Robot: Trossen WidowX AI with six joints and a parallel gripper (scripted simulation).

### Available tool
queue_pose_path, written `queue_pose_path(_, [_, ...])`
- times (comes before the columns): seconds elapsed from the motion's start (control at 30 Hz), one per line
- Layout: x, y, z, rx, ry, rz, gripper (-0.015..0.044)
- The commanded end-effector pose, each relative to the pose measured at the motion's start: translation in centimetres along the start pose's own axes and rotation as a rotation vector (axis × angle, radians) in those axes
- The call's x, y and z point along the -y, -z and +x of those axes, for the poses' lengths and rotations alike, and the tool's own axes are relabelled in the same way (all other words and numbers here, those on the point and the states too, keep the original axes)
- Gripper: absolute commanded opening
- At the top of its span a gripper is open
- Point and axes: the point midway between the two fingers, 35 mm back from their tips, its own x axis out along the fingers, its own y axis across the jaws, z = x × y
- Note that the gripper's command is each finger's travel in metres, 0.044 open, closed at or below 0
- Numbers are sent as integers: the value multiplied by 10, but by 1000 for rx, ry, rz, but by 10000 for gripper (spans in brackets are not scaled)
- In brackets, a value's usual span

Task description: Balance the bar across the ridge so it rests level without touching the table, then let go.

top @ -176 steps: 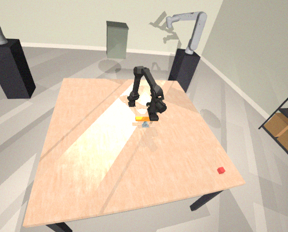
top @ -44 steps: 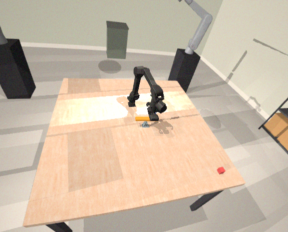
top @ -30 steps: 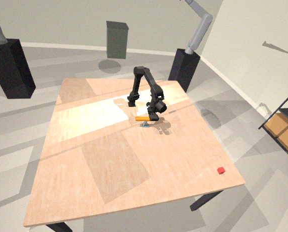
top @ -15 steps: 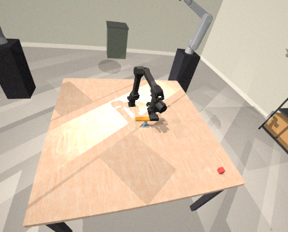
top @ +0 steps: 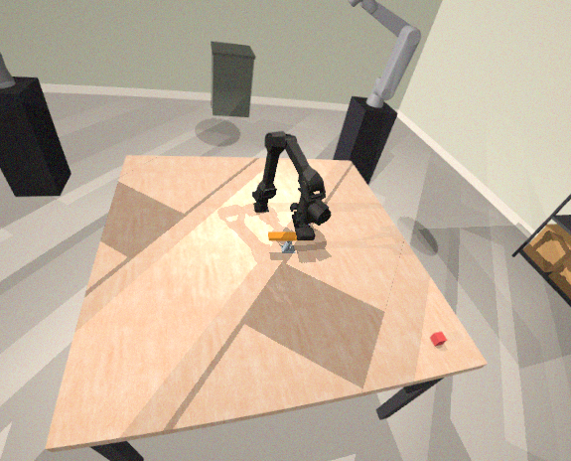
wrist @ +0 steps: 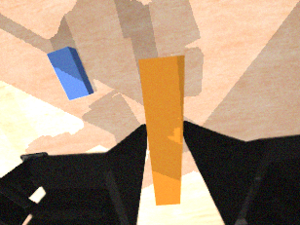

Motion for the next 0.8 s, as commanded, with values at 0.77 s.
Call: queue_pose_path(0.77, [0, 0, 0, 0, 0, 0, 342])
